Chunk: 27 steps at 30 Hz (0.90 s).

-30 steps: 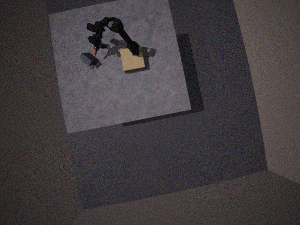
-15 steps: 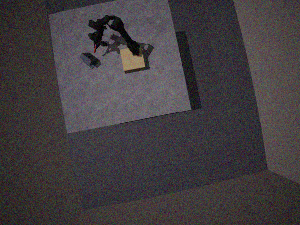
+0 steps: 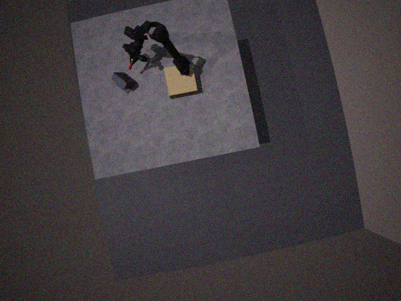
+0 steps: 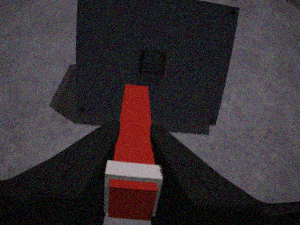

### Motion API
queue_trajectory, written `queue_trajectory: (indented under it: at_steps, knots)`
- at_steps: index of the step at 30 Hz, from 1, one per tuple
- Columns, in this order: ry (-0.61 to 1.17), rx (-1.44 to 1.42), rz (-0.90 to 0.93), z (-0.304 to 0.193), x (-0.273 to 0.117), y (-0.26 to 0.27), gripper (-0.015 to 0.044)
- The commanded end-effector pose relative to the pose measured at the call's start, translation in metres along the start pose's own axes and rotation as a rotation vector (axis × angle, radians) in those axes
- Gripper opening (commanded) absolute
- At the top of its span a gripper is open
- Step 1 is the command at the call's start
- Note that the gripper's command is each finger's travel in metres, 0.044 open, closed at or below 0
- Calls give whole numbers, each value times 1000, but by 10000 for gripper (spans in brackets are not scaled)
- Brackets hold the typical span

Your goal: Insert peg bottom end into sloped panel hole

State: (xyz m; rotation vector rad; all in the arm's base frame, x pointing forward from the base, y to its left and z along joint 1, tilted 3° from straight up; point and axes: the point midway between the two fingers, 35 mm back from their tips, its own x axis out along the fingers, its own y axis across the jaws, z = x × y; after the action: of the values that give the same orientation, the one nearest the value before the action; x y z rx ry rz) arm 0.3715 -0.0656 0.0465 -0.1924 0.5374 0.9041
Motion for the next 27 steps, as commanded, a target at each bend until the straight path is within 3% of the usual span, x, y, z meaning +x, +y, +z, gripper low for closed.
queue_trajectory:
  at_steps: [1, 27]
  knots:
    - [-8, -4, -1, 1, 3, -1, 0]
    - [-37, -30, -25, 0, 33, -8, 0]
